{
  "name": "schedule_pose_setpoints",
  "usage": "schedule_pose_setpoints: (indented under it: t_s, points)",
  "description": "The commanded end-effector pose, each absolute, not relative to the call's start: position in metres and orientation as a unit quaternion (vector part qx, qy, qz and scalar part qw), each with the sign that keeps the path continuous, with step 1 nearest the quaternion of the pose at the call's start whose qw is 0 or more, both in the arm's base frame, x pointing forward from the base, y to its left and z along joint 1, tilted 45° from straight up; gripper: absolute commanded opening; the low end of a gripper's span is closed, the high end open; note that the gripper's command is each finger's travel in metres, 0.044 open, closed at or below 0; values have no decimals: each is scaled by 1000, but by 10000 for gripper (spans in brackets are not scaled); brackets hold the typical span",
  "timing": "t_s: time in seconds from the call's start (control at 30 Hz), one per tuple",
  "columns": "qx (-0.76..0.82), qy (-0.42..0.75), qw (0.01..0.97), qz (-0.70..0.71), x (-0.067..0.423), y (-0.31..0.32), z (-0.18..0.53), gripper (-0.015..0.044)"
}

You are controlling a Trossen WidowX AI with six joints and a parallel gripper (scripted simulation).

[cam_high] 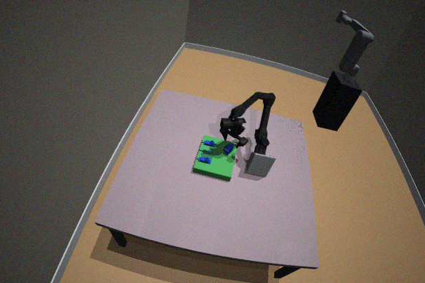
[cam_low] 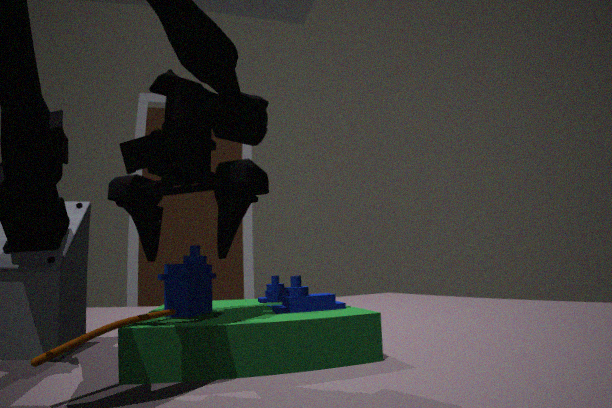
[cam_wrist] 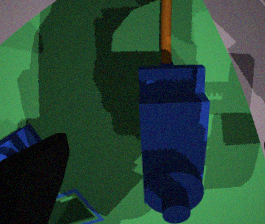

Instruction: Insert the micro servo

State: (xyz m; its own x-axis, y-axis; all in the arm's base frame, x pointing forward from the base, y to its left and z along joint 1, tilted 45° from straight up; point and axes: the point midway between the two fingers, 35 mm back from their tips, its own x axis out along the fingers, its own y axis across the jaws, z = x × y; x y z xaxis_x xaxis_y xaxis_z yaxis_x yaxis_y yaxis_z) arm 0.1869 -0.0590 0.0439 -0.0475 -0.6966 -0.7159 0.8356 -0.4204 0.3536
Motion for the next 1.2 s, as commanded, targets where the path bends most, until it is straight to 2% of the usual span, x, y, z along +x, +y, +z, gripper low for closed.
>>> schedule_pose_setpoints:
  t_s: [0.0, 0.2, 0.6, 0.77, 0.9, 1.17]
  points:
    - [433, 80, 534, -722, 184, -65, 39, 440]
    - [433, 80, 534, -722, 183, -70, 34, 440]
    - [433, 80, 534, -722, 183, -70, 34, 125]
    - [433, 80, 534, -722, 183, -70, 34, 92]
    - [433, 80, 534, -722, 184, -65, 39, 0]
    - [433, 80, 534, -722, 175, -49, 57, 0]
